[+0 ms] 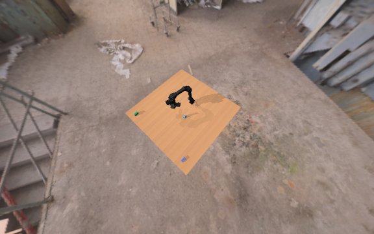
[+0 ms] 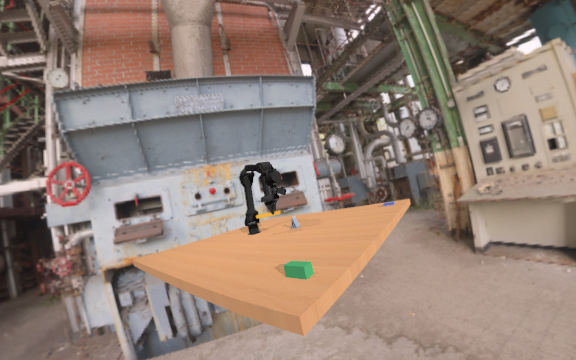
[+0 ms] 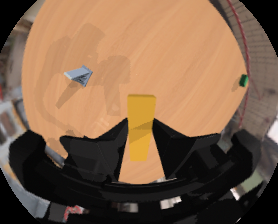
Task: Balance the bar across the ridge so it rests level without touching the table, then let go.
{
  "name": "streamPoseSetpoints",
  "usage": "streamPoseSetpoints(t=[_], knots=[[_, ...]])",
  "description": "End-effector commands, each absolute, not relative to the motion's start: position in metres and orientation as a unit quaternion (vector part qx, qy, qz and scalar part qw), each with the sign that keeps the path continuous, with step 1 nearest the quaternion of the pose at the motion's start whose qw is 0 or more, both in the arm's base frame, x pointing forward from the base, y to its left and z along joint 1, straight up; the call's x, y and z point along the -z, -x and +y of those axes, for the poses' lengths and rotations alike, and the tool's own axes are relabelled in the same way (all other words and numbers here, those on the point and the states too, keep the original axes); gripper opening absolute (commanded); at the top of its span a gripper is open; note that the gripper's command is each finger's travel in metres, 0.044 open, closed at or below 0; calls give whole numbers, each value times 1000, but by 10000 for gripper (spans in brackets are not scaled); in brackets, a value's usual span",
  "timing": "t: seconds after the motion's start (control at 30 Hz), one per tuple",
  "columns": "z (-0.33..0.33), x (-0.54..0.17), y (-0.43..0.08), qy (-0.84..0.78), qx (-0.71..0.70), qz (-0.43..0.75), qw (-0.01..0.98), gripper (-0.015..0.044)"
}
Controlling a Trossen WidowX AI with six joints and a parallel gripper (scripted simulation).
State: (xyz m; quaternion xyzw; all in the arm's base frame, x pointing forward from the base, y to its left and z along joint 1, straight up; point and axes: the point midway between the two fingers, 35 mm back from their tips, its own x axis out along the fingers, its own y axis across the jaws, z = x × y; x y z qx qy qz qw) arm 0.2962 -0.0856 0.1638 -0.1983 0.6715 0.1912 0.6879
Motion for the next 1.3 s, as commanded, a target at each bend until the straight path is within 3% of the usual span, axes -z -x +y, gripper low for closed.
streamPoseSetpoints(t=[0.0,1.27], knots=[[-70,-165,-301,180,-171,677,693,0],[75,-166,-307,-4,0,698,716,0]])
